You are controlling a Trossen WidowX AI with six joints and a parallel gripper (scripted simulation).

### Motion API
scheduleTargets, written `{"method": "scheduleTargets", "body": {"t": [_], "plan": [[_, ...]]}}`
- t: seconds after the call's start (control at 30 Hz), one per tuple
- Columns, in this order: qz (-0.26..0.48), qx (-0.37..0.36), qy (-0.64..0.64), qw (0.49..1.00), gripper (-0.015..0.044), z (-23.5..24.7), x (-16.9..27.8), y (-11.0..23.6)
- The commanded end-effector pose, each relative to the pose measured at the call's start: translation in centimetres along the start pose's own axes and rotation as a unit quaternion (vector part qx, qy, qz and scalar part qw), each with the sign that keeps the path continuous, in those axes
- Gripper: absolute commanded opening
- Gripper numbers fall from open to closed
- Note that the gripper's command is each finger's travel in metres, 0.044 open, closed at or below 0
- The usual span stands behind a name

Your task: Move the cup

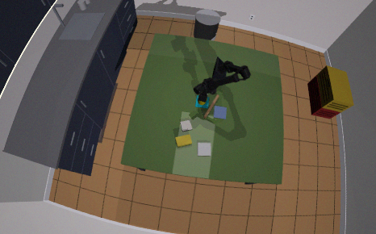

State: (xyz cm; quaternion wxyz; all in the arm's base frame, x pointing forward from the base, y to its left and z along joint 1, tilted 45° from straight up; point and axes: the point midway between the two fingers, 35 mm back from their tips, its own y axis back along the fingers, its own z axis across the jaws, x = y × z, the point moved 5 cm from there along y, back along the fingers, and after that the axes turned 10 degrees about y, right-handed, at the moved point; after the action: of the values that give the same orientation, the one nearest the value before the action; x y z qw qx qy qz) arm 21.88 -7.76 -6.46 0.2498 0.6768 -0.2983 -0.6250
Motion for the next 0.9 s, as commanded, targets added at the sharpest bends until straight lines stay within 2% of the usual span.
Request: {"method": "scheduleTargets", "body": {"t": [0.0,0.47,0.83,0.87], "plan": [[0.005,0.000,0.007,1.000,0.0147,-0.2,0.1,0.8],[0.002,0.000,0.004,1.000,0.0147,0.2,-0.1,2.6],[-0.001,0.000,-0.002,1.000,0.0435,0.2,0.0,2.6],[-0.001,0.000,-0.001,1.000,0.0440,0.2,0.0,2.9]]}}
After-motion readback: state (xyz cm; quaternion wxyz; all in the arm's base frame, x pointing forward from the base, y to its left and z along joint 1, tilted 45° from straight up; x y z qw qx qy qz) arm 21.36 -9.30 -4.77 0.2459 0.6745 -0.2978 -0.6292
